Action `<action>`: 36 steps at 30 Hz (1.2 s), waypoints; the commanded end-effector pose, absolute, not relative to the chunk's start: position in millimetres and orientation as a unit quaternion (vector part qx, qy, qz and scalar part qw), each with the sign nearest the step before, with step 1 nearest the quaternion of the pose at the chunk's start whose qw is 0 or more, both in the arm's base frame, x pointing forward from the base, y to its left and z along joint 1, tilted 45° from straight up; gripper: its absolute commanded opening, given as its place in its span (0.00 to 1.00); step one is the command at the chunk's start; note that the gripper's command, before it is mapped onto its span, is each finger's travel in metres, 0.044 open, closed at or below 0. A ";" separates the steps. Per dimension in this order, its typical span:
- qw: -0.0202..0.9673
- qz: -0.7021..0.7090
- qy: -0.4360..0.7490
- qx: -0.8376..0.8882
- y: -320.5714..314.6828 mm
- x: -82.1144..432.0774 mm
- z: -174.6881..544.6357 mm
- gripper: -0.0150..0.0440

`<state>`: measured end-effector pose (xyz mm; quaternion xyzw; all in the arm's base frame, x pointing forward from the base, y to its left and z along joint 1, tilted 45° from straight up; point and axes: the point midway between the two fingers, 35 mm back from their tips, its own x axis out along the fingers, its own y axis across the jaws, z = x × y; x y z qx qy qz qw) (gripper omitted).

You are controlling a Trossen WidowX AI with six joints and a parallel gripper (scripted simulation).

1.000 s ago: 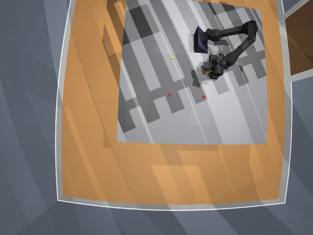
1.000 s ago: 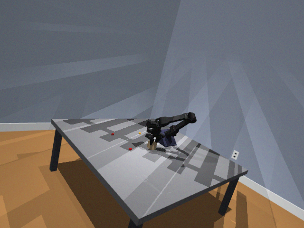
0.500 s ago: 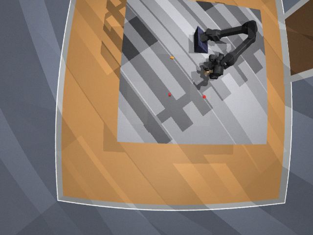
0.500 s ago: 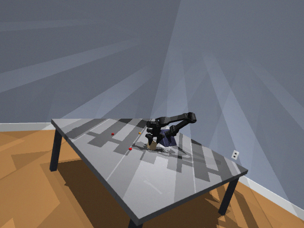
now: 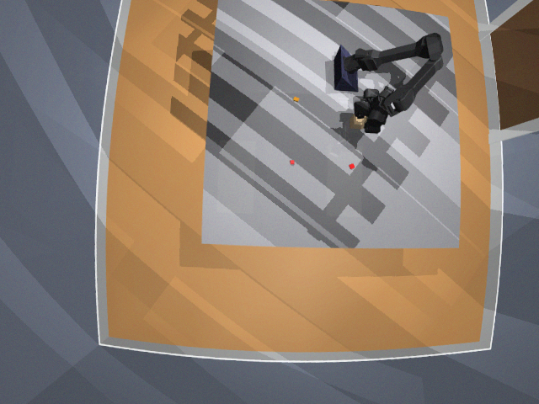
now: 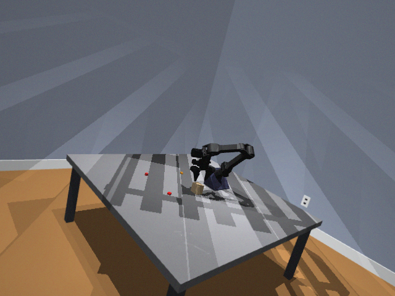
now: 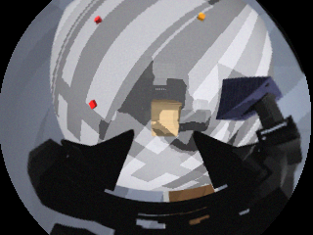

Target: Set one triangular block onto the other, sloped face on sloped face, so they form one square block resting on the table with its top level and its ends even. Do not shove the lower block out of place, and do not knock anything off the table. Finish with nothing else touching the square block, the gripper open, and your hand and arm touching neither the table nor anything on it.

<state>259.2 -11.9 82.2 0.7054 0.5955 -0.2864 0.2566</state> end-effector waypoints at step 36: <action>0.257 -0.285 0.594 0.707 -46.0 250.2 118.5 1.00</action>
